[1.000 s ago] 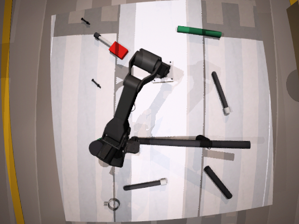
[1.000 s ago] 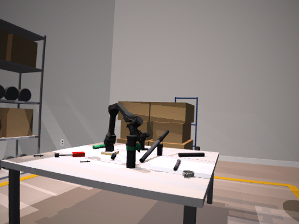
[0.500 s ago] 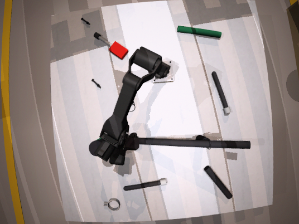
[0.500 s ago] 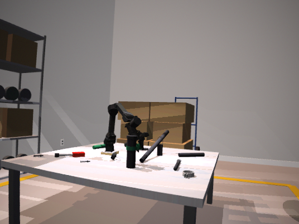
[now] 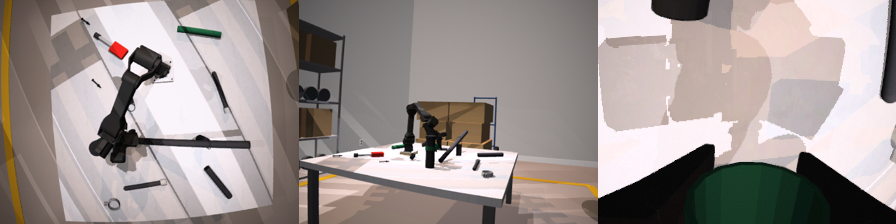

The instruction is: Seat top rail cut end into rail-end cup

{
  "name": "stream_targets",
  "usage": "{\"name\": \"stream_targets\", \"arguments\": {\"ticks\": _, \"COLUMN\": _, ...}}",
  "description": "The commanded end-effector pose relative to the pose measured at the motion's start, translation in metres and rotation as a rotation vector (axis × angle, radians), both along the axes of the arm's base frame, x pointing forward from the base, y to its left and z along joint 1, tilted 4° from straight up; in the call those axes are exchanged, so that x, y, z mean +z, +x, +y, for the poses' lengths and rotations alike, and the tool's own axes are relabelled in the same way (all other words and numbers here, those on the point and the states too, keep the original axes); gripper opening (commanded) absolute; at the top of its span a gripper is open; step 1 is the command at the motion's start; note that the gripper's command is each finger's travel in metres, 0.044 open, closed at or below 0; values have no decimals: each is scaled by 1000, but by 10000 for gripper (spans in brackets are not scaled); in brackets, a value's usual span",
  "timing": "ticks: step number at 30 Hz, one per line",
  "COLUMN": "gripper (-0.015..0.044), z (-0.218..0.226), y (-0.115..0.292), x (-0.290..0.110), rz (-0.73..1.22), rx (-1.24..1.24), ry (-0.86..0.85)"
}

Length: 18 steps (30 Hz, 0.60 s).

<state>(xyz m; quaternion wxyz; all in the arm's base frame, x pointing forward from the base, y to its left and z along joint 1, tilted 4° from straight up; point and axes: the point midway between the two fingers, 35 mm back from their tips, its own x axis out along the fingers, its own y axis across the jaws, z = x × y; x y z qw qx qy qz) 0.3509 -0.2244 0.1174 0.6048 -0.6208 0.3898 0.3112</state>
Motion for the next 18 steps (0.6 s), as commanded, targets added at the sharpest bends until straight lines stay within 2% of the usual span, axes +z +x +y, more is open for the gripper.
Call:
{"name": "stream_targets", "arguments": {"ticks": 1, "gripper": 0, "z": 0, "y": -2, "x": 0, "rz": 1, "rx": 18, "ry": -1}}
{"name": "stream_targets", "arguments": {"ticks": 18, "gripper": 0, "z": 0, "y": 1, "x": 0, "rz": 1, "rx": -13, "ry": -3}}
